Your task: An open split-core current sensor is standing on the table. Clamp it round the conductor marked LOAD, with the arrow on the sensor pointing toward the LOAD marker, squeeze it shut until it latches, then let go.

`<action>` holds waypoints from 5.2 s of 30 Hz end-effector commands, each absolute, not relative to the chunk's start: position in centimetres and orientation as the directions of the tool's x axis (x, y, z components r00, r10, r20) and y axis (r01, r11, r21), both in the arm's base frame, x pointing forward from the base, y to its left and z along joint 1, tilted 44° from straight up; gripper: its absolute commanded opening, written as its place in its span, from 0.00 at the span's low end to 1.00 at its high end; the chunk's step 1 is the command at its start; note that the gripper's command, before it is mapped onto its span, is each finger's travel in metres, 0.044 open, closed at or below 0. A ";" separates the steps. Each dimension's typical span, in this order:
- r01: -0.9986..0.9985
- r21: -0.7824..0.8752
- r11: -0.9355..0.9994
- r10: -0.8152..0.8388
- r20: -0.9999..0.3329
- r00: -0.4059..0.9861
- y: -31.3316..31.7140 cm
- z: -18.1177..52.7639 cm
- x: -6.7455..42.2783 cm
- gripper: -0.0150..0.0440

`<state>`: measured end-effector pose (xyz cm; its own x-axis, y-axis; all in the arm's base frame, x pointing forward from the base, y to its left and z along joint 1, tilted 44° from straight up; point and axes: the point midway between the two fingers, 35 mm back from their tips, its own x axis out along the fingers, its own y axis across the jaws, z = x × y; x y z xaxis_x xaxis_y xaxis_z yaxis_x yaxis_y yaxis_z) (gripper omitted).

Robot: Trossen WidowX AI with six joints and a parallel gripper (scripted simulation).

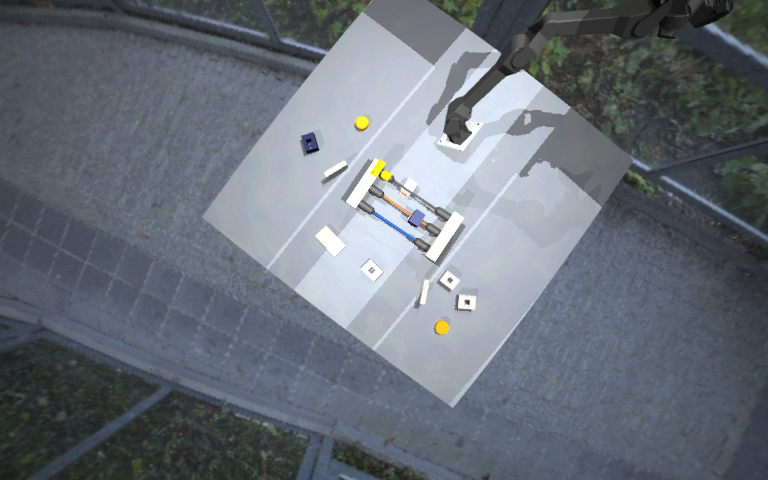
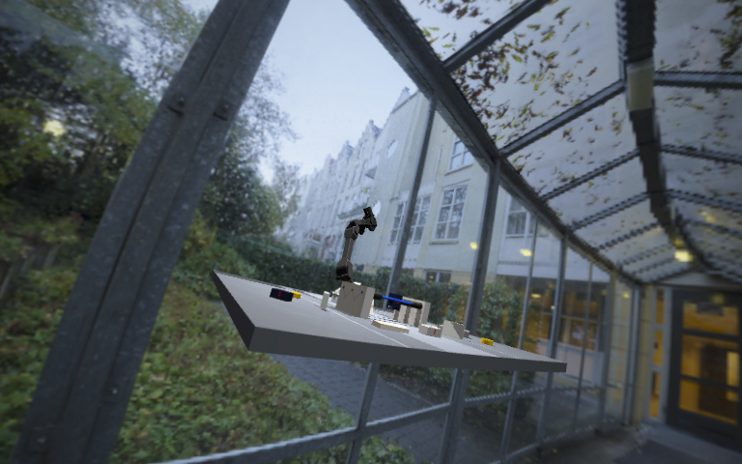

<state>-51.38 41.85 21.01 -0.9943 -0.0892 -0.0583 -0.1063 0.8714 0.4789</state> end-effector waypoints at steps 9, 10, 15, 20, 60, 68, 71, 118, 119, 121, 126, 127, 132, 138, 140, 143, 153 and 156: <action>0.050 0.596 0.802 0.111 -0.066 -0.992 47.9 23.9 -43.7 1.00; 0.068 0.610 0.789 0.137 -0.068 -0.988 48.5 24.3 -42.7 1.00; 0.171 0.714 0.679 0.312 -0.070 -0.947 52.7 26.4 -35.1 1.00; 0.235 0.808 0.540 0.486 -0.071 -0.871 55.7 28.4 -26.7 1.00; -0.599 0.683 0.417 0.833 -0.024 0.552 31.4 35.9 30.4 1.00; -0.499 0.425 0.755 0.549 0.006 0.836 17.8 35.2 34.1 1.00; -0.400 0.317 0.860 0.417 0.017 0.909 12.8 34.7 34.2 1.00; 0.411 -0.591 0.694 -0.718 -0.523 0.460 2.1 19.0 24.4 1.00; 0.411 -0.591 0.694 -0.718 -0.523 0.460 2.1 19.0 24.4 1.00; 0.411 -0.591 0.694 -0.718 -0.523 0.460 2.1 19.0 24.4 1.00; 0.411 -0.591 0.694 -0.718 -0.523 0.460 2.1 19.0 24.4 1.00; 0.411 -0.591 0.694 -0.718 -0.523 0.460 2.1 19.0 24.4 1.00; 0.411 -0.591 0.694 -0.718 -0.523 0.460 2.1 19.0 24.4 1.00; 0.411 -0.591 0.694 -0.718 -0.523 0.460 2.1 19.0 24.4 1.00; 0.369 -0.610 0.701 -0.709 -0.539 0.455 2.4 17.9 24.3 0.91; 0.175 -0.672 0.719 -0.671 -0.607 0.427 3.6 13.1 23.8 0.81; -0.154 -0.691 0.706 -0.608 -0.703 0.368 4.7 5.9 21.6 0.81; -0.154 -0.691 0.707 -0.608 -0.704 0.368 4.6 5.7 21.8 0.81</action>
<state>21.90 4.74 6.19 0.3750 -0.6096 -0.6984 -0.1353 0.7093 -0.6918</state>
